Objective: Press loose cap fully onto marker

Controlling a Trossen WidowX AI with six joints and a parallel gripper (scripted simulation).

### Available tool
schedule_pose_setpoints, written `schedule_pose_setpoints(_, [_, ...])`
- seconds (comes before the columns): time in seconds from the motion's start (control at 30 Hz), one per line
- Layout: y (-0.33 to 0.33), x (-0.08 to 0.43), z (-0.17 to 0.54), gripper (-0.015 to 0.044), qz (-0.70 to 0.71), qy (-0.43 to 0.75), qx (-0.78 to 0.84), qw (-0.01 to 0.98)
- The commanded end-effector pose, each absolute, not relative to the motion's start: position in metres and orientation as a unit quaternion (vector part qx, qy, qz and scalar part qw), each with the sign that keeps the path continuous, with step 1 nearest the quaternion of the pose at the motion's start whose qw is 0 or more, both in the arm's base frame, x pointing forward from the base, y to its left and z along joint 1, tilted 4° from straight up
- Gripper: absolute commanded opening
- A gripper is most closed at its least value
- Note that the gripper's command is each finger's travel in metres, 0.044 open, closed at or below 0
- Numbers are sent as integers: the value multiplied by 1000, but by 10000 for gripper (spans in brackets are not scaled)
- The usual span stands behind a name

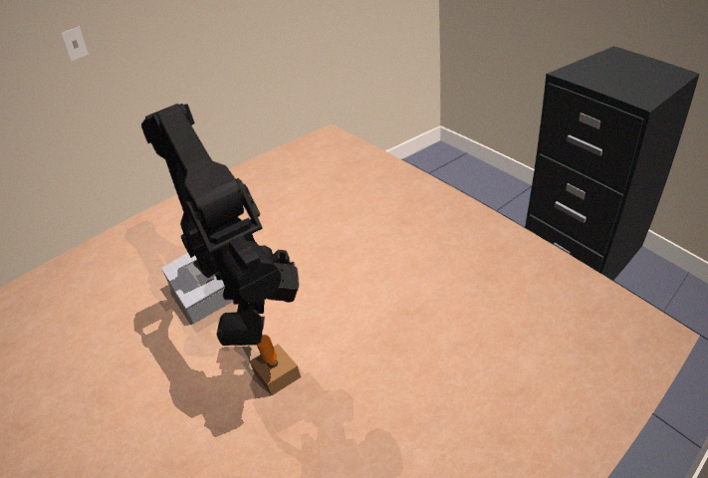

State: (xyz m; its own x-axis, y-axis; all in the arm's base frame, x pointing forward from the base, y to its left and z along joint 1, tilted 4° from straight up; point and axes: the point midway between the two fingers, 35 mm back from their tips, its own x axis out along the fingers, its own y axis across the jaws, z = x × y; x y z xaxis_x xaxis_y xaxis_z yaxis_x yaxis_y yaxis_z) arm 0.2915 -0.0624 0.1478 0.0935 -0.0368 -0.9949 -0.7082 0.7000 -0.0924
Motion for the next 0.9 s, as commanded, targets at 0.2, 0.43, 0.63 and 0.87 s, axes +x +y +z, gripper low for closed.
schedule_pose_setpoints(0.2, [-64, 290, 142, 20, -54, 669, 35, 740])
schedule_pose_setpoints(0.43, [-64, 290, 142, 0, -54, 669, 35, 740])
schedule_pose_setpoints(0.63, [-64, 290, 142, 0, -54, 669, 35, 740])
schedule_pose_setpoints(0.87, [-64, 290, 142, 0, -54, 669, 35, 740])
